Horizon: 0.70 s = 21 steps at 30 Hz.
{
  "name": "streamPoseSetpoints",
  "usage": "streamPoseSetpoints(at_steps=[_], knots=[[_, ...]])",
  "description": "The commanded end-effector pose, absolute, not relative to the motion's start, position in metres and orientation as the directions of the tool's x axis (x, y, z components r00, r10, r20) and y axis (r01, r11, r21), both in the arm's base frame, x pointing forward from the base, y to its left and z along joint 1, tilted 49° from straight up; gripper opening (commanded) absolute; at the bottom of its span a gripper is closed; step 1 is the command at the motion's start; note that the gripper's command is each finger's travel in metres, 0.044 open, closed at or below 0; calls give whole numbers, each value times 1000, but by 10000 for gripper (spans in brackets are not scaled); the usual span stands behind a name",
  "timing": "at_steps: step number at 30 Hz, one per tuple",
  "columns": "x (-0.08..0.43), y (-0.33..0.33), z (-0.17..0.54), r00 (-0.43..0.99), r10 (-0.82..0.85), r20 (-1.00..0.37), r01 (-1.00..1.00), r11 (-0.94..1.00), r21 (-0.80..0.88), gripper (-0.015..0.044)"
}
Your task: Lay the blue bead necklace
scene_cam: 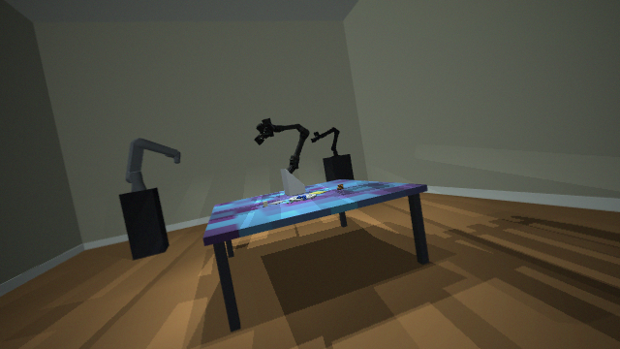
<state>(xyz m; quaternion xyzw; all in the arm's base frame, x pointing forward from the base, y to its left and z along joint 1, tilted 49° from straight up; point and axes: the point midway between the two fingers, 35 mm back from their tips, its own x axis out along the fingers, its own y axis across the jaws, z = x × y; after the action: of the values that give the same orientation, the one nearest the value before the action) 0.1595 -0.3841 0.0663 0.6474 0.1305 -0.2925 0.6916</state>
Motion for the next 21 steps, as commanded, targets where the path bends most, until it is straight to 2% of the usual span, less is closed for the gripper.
streamPoseSetpoints(at_steps=[1, 12, 21], knots=[[191, -370, 57, 798, -151, -584, 601, 118, 791, 200], [259, -326, 39, 776, 51, -629, 550, 433, 714, 200], [306, -278, 21, 721, 213, -660, 409, 637, 653, 200]])
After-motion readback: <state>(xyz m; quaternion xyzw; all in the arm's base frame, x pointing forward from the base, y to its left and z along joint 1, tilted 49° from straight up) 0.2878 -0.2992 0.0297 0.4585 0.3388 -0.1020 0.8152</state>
